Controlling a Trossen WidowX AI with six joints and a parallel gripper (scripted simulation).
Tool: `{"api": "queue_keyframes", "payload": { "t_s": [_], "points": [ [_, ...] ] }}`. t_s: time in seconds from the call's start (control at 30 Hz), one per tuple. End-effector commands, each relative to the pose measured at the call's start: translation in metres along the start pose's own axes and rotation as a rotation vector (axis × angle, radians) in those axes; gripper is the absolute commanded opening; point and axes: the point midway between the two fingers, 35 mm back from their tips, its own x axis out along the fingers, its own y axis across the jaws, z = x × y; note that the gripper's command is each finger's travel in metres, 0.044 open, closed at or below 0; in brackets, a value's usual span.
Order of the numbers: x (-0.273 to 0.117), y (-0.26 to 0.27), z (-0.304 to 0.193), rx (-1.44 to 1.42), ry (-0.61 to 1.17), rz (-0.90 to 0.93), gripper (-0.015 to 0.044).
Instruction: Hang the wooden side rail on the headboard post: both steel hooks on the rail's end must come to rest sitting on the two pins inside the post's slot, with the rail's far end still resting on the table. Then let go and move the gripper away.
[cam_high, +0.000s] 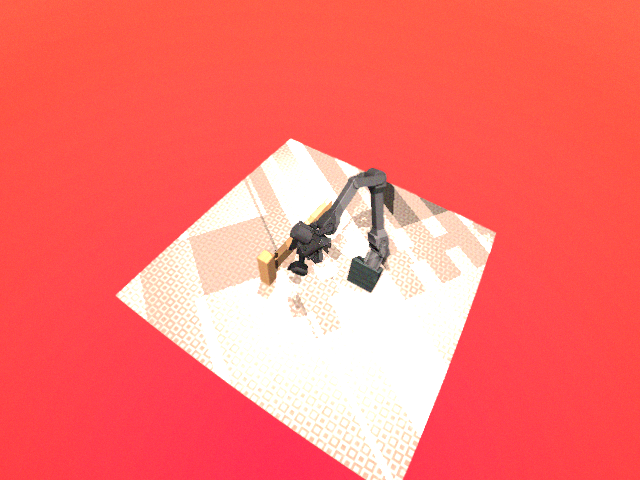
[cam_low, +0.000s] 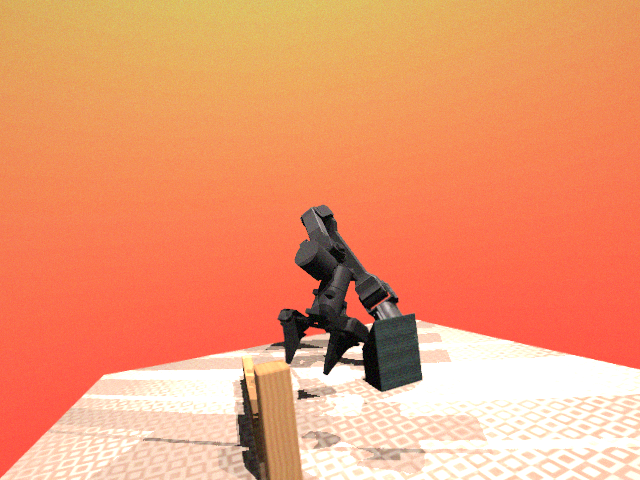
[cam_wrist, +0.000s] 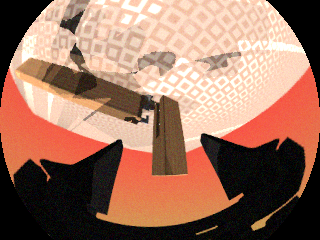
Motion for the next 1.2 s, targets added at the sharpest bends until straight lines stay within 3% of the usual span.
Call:
{"api": "queue_keyframes", "payload": {
  "t_s": [0.0,0.33,1.17],
  "points": [
    [0.0,0.0,0.001,0.003,-0.002,0.005,0.044],
    [0.001,0.001,0.001,-0.031,-0.003,-0.002,0.044],
    [0.02,0.02,0.016,-1.215,0.128,-0.258,0.044]
  ]
}}
